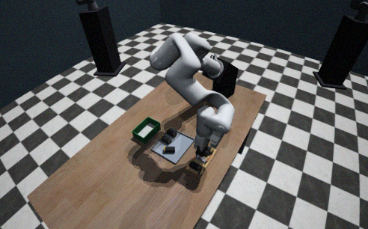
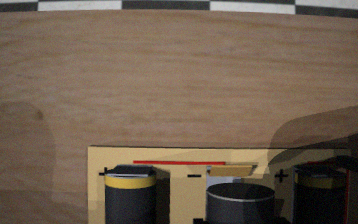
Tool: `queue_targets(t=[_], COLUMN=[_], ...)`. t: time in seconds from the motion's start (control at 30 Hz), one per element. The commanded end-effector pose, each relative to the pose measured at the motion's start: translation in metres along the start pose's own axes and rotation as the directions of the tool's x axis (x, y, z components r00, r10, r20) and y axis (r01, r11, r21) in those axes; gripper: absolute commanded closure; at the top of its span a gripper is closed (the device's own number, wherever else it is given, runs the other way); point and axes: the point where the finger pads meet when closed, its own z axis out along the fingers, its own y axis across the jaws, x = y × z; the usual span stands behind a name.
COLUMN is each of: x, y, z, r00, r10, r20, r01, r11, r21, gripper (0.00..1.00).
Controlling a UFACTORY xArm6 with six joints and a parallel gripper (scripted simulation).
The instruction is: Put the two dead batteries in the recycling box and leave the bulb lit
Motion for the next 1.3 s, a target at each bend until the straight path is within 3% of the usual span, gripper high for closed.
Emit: queue_targets(t=[0.0,0.83,1.27], x=[0.001,0.002,0.002], y=[0.002,0.003,0.003], z=[0.002,0.003,0.016], r00=[1.0,1.0,1.0], r10=[0.002,0.002,0.002], r20=[-0.002,-0.002,-0.002], r01=[-0.002,-0.002,-0.002], r11=[1.0,1.0,1.0], r21=[-0.004,-0.004,-0.004], gripper=[0.72,0.72,0.72])
